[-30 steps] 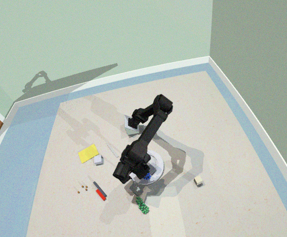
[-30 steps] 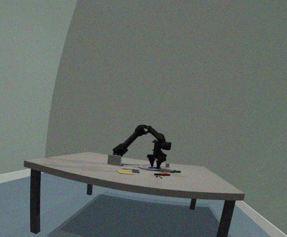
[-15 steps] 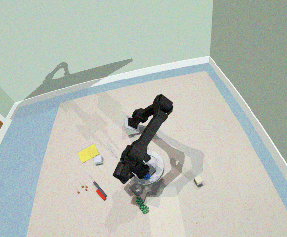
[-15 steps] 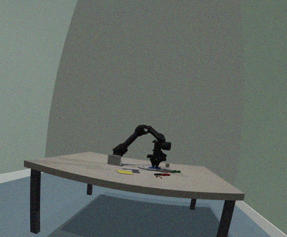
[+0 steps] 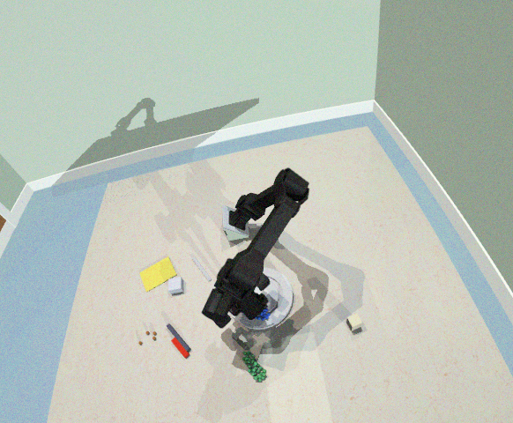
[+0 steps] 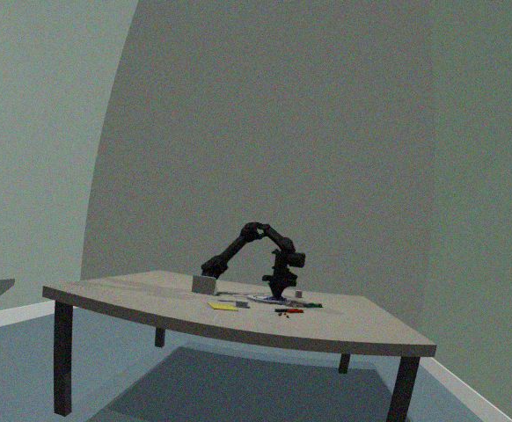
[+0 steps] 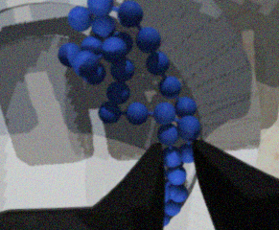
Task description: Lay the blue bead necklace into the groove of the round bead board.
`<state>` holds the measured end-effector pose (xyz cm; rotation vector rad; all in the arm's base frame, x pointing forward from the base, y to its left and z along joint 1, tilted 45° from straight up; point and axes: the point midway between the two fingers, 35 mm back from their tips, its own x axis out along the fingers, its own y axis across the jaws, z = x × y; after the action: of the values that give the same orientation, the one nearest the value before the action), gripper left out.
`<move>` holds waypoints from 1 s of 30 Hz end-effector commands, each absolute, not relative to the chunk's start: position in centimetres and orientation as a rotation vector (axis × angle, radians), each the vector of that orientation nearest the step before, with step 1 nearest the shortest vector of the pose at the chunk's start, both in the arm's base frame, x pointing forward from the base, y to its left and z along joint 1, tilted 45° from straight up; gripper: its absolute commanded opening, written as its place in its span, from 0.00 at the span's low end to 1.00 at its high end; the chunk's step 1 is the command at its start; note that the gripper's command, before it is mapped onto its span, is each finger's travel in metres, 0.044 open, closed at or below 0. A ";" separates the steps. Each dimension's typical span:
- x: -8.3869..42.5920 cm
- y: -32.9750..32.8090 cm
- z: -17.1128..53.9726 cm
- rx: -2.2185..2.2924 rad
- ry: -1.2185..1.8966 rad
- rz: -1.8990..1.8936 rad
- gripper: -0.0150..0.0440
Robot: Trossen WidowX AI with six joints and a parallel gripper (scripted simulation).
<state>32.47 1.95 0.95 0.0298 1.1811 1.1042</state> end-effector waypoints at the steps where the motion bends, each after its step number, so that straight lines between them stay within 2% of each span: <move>1: 32.5 2.0 0.9 0.029 1.181 1.105 0.34; 9: 32.5 2.0 0.9 0.029 1.181 1.105 0.25; 22: 32.3 1.5 1.5 0.041 1.183 1.106 0.25; 30: 30.0 1.5 1.7 0.041 1.185 1.106 0.25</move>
<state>30.98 1.50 1.84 0.0404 1.1773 1.1029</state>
